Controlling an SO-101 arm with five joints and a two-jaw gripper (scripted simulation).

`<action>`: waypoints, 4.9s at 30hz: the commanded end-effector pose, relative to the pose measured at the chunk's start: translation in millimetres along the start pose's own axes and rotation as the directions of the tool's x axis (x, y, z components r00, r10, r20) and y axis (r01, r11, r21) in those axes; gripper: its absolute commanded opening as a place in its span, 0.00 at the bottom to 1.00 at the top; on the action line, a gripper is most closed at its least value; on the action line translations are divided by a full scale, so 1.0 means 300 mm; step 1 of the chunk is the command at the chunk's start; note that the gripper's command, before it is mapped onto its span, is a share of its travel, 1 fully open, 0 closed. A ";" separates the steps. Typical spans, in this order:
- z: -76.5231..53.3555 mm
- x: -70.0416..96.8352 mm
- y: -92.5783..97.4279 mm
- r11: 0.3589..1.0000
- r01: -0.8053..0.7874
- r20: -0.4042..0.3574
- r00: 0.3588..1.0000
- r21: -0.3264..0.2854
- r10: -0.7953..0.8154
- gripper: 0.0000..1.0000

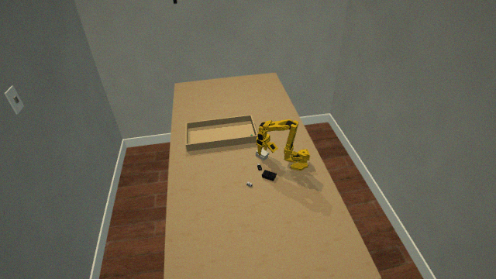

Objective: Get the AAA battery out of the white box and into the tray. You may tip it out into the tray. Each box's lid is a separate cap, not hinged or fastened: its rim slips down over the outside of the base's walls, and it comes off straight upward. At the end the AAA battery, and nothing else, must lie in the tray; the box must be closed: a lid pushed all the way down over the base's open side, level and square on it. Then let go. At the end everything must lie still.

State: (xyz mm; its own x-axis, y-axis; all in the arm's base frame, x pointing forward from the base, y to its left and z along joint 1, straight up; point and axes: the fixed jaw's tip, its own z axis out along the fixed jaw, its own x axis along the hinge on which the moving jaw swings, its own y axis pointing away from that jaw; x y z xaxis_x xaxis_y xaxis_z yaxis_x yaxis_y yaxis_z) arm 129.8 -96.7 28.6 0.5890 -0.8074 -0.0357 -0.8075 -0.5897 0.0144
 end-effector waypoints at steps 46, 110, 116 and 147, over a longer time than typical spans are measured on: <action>-0.013 0.026 -0.024 1.000 0.001 -0.035 0.999 0.014 -0.001 0.20; -0.014 0.037 -0.039 1.000 0.003 -0.035 0.999 0.014 -0.002 0.20; -0.014 0.040 -0.042 1.000 0.003 -0.035 0.999 0.014 -0.002 0.20; -0.015 0.058 -0.062 1.000 0.004 -0.035 0.999 0.014 -0.003 0.20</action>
State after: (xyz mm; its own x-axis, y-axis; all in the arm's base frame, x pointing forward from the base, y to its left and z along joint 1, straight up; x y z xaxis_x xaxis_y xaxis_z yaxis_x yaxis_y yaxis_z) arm 150.1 -98.8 27.5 0.5945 -0.8037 -0.0229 -0.8038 -0.5949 0.0111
